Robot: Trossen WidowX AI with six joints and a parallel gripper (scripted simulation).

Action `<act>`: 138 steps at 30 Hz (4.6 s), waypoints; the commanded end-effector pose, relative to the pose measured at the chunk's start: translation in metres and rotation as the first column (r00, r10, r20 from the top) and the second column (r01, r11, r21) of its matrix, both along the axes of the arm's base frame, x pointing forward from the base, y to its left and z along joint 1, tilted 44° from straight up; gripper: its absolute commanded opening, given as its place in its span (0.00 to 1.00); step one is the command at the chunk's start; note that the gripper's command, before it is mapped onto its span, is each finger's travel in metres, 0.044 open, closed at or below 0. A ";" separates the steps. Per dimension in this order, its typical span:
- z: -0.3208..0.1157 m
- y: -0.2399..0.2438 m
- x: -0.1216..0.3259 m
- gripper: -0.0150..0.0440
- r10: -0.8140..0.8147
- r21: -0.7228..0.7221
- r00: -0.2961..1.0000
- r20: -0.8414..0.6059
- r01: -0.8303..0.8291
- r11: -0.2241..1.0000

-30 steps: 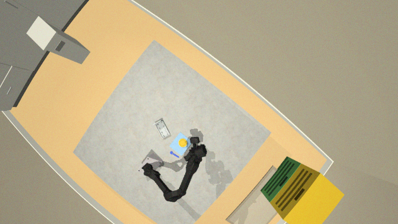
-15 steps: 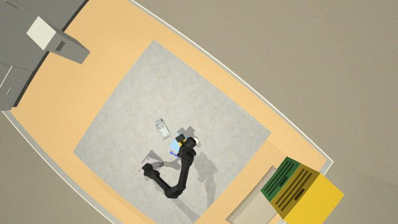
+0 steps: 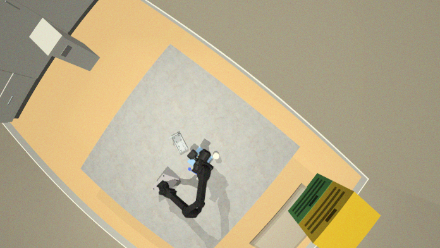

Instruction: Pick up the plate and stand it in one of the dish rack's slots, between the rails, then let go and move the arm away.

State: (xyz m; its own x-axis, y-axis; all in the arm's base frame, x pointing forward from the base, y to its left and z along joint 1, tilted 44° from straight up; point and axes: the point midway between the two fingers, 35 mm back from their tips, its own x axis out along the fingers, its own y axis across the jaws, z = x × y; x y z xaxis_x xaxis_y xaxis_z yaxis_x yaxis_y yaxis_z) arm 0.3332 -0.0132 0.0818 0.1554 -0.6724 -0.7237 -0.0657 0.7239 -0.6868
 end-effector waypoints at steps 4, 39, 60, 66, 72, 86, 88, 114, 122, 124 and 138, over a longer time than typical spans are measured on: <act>-0.007 -0.004 0.000 0.93 0.006 0.001 1.000 -0.016 -0.006 1.000; -0.044 -0.041 0.007 0.92 0.006 -0.003 1.000 -0.015 -0.006 1.000; -0.041 -0.038 0.007 0.65 0.007 -0.001 1.000 -0.016 -0.007 1.000; -0.022 -0.016 0.010 0.38 0.008 0.009 1.000 -0.016 -0.008 1.000; -0.002 0.006 0.011 0.25 0.009 0.015 1.000 -0.018 -0.009 1.000; 0.042 0.050 0.006 0.25 0.008 0.015 1.000 -0.020 -0.008 1.000; 0.048 0.056 0.004 0.25 0.008 0.014 1.000 -0.020 -0.008 1.000; 0.010 0.142 -0.067 0.25 -0.237 0.084 0.953 0.187 0.224 0.971; 0.001 0.147 -0.078 0.25 -0.270 0.094 0.939 0.215 0.255 0.962; 0.001 0.147 -0.078 0.25 -0.269 0.095 0.940 0.211 0.254 0.962; -0.034 0.126 -0.080 0.25 -0.184 0.184 0.977 -0.107 0.201 0.962</act>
